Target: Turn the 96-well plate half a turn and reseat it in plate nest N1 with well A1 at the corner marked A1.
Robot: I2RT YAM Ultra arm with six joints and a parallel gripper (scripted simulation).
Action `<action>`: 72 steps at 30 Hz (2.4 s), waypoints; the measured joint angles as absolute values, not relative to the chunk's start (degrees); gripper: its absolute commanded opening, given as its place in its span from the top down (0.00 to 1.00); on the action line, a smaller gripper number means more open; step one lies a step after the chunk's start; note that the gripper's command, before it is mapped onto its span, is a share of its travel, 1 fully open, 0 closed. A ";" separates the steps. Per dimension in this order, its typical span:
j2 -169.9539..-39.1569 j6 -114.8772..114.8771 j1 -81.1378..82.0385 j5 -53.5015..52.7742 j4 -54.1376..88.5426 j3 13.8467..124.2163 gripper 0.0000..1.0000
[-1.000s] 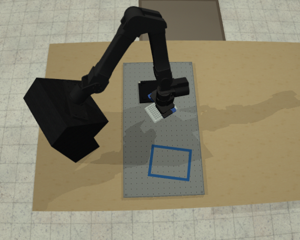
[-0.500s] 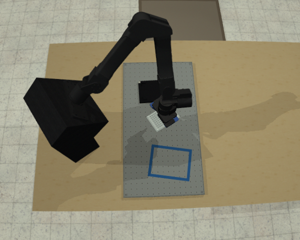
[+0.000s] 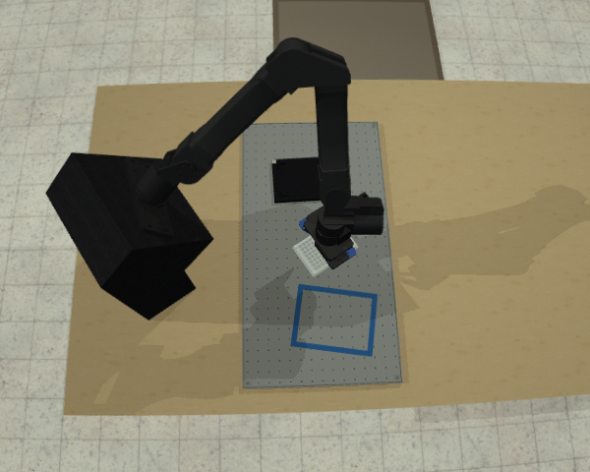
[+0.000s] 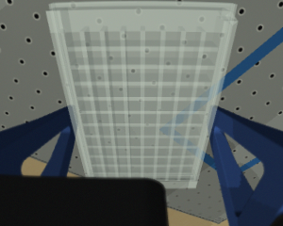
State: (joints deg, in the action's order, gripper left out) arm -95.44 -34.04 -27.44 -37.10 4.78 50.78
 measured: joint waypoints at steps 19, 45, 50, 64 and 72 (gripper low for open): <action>-105.21 -41.52 -34.63 -41.60 6.90 58.26 1.00; -118.89 -50.68 -42.30 -45.65 12.99 71.92 1.00; -121.40 -52.18 -43.13 -46.39 14.63 75.20 1.00; -123.22 -55.57 -44.31 -46.89 16.29 77.06 1.00; -123.22 -67.46 -44.31 -46.92 16.36 77.06 1.00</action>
